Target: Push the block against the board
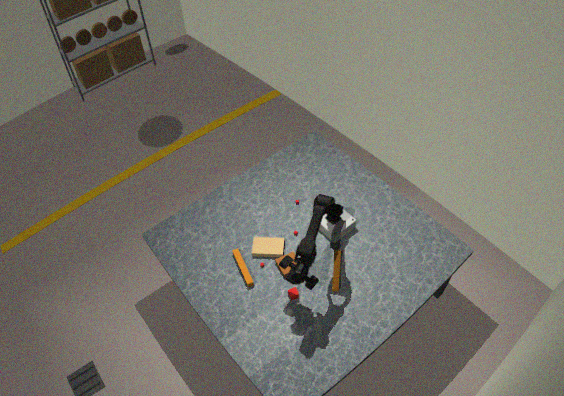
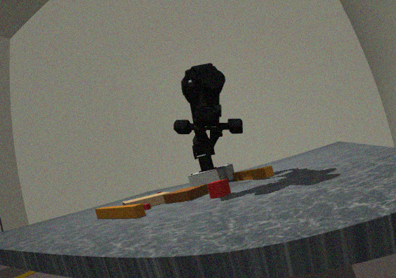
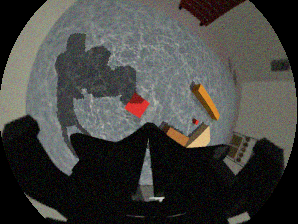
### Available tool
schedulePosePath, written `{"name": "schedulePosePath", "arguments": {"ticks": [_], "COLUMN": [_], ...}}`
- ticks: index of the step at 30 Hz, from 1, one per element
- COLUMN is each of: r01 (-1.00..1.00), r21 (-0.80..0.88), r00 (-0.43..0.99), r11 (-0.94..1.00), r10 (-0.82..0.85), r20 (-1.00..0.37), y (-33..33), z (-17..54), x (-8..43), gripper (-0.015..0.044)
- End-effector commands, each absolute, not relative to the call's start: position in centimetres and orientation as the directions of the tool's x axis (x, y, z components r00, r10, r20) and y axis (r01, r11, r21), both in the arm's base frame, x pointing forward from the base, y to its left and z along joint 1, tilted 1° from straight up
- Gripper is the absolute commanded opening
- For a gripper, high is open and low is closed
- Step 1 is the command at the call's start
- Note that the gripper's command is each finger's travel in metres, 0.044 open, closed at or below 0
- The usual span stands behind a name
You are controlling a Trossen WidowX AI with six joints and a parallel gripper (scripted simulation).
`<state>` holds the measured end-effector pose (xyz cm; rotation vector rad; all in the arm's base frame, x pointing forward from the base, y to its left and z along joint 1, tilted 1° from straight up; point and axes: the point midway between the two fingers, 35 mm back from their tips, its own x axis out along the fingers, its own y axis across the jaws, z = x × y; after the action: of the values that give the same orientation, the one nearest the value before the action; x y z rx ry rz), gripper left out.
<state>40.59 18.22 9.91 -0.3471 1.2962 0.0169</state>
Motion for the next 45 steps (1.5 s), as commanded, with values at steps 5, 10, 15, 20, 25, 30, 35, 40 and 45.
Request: {"name": "schedulePosePath", "arguments": {"ticks": [5,10,15,20,25,30,35,40,45], "r01": [0.01,0.163,0.315,0.462,0.598,0.716,0.731,0.731,0.731], "r21": [-0.165,-0.113,-0.065,-0.023,0.013,0.041,0.044,0.044,0.044], "r00": [0.203,0.163,0.127,0.097,0.073,0.056,0.054,0.053,0.053], "r11": [0.986,0.98,0.947,0.887,0.801,0.697,0.681,0.681,0.681], "r10": [-0.164,-0.14,-0.11,-0.076,-0.038,0.002,0.007,0.007,0.007], "r20": [-0.965,-0.977,-0.986,-0.992,-0.997,-0.998,-0.999,-0.999,-0.999], "y": [14.3,11.7,9.0,6.4,3.7,1.1,0.8,0.8,0.8], "z": [8.4,7.7,7.1,6.4,5.8,5.3,4.9,-0.3,-0.3], "x": [41.7,42.4,43.0,43.4,43.6,43.6,43.7,43.9,43.9], "gripper": [0.0,0.0,0.0,0.0,0.0,0.0,0.0,0.0,0.0]}}
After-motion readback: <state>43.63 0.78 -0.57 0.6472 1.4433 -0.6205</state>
